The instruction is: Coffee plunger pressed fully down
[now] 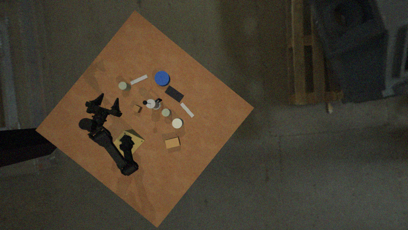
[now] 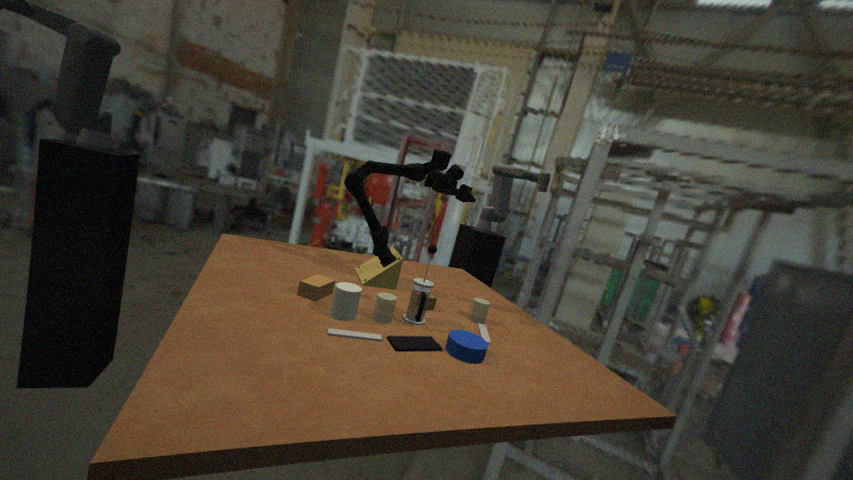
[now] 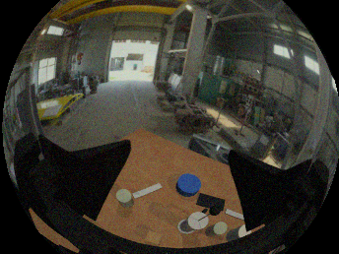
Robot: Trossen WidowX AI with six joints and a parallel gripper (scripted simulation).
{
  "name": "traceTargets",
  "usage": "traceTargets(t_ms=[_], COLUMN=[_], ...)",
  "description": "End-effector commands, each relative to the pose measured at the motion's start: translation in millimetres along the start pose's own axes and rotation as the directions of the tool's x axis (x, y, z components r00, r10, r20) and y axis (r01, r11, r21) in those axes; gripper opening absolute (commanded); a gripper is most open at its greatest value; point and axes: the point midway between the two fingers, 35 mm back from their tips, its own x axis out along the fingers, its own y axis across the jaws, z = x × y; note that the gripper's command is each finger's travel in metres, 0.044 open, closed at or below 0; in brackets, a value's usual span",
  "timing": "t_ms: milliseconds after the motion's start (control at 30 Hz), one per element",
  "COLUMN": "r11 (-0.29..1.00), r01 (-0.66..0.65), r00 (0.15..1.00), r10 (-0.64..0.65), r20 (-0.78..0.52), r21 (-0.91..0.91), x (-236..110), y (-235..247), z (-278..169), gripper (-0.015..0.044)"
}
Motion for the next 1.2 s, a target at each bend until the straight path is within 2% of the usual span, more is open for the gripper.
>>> traceTargets(t_ms=[0, 233, 367, 600, 1167], r11=[0.992, 0.933, 0.931, 0.933, 0.933], r01=[0.102, 0.321, 0.325, 0.321, 0.318], r00=[0.989, 0.908, 0.906, 0.908, 0.908], r10=[-0.092, -0.254, -0.256, -0.253, -0.250], r20=[-0.117, -0.332, -0.337, -0.335, -0.336], r21=[0.076, 0.165, 0.166, 0.165, 0.166], x=[9, 13, 17, 28, 48], y=[-36, -100, -100, -94, -98], z=[-36, -109, -119, -167, -173], gripper=[0.0440, 0.0440, 0.0440, 0.0440, 0.0440])
